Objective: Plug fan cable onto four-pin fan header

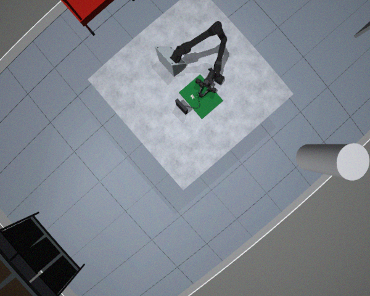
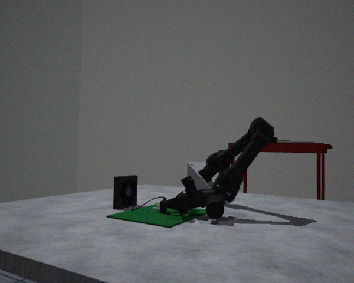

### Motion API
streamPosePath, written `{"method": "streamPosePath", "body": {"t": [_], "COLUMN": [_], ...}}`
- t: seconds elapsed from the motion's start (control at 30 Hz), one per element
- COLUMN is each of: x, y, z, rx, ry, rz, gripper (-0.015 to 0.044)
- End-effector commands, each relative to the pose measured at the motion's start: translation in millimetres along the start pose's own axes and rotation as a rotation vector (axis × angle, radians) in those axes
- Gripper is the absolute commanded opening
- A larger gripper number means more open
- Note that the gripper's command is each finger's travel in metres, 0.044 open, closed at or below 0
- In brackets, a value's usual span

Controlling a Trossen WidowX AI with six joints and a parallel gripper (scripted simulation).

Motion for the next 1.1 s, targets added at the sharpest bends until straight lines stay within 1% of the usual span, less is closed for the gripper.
{"method": "streamPosePath", "body": {"t": [0.0,0.1,0.87,1.07], "x": [0.0,0.0,-0.1,-4.6], "y": [0.0,0.0,0.1,3.7], "z": [0.0,0.0,-0.5,-16.1], "rx": [0.0,0.0,0.0,0.0], "ry": [0.0,0.0,0.0,0.001], "rz": [0.0,0.0,0.0,0.0], "gripper": [0.0131,0.0205,0.0205,0.0205]}}
Point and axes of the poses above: the point midway between the two fingers, 35 mm back from their tips, its own z axis out along the fingers, its own y axis across the jaws, x = y × z, the point moved 5 cm from there along -z, back along the fingers, and after that the axes turned 14 degrees about z, right-handed, at the moved point
